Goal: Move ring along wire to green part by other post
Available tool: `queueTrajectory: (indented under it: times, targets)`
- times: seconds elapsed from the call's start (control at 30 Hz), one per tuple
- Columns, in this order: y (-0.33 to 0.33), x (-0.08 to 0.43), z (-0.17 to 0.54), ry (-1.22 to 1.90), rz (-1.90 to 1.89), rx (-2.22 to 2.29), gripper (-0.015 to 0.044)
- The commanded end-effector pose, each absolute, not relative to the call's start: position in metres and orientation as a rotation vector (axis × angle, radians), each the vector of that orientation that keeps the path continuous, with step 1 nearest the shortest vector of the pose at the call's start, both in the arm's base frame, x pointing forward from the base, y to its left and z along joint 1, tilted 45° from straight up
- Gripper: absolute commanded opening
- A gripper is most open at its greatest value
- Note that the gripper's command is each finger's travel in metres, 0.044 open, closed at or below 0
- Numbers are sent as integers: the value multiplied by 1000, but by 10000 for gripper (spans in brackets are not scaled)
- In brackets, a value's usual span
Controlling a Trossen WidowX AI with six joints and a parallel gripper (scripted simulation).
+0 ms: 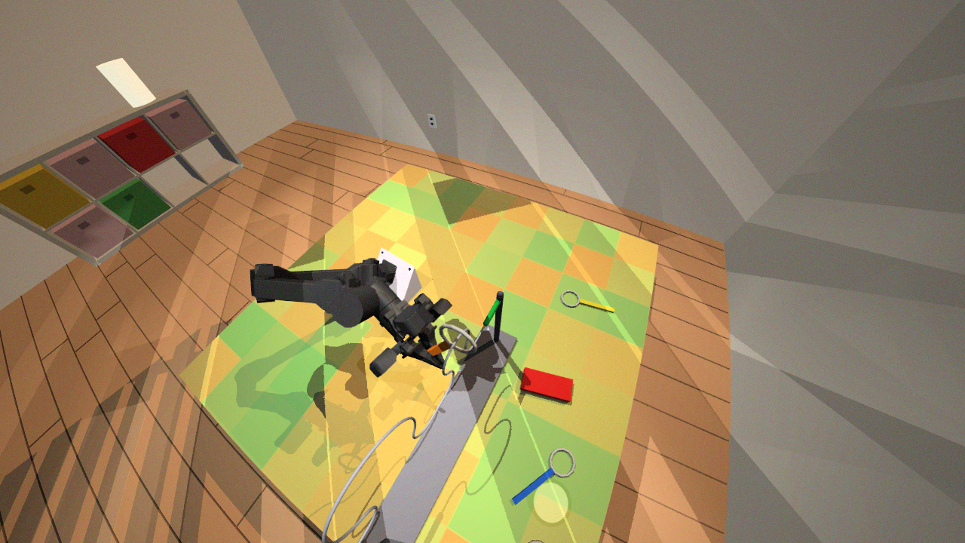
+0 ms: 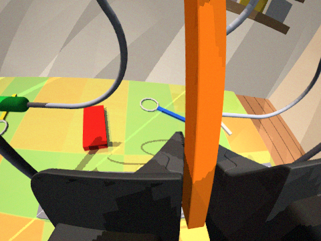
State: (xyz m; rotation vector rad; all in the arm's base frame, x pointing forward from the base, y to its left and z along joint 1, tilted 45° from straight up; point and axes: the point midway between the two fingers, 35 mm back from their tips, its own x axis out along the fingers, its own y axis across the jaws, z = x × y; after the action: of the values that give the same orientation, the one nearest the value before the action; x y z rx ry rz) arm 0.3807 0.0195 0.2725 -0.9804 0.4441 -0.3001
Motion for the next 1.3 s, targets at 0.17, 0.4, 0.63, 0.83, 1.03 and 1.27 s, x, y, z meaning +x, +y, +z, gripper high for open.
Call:
queueTrajectory:
  times: [0.17,0.4,0.63,0.83,1.03,1.27]
  targets:
    - [10,380,286,405,-352,-1205,-150]
    - [6,381,298,369,-388,-1375,-150]
    - [5,381,311,329,-423,-1545,-150]
    - [5,382,319,302,-445,-1656,-150]
    - [6,382,327,273,-467,-1765,-150]
    - [8,383,336,240,-491,-1882,-150]
